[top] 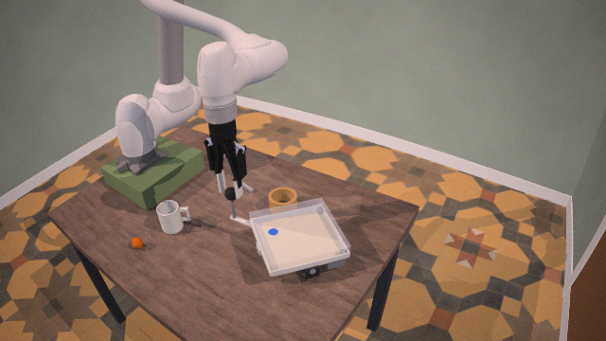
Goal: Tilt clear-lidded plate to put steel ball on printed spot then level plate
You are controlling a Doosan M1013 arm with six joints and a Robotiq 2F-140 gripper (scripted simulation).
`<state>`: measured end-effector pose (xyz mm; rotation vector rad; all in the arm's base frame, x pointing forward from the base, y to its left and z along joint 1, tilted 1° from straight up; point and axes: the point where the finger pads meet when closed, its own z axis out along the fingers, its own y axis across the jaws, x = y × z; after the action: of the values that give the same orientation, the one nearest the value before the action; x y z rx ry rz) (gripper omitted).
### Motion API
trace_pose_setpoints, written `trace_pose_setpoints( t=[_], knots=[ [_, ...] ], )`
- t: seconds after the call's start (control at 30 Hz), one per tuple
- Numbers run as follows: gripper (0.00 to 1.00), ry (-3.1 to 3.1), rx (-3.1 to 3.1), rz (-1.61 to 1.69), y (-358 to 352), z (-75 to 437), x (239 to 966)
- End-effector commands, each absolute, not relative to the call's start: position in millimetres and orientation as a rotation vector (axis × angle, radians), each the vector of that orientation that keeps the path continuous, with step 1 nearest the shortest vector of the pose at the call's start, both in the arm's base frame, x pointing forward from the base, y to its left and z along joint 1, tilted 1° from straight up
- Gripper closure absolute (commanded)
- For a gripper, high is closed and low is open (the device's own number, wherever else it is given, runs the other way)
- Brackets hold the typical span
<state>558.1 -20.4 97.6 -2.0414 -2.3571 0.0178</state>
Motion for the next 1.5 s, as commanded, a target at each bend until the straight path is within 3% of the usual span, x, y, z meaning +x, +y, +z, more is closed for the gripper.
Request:
trace_pose_setpoints(
  t=[0.0, 1.47],
  knots=[
    [0.64, -2.357, -2.041, 0.017, -20.4, 97.6, 558.0],
    [0.64, -2.357, -2.041, 0.017, -20.2, 72.4, 557.4]
  ],
)
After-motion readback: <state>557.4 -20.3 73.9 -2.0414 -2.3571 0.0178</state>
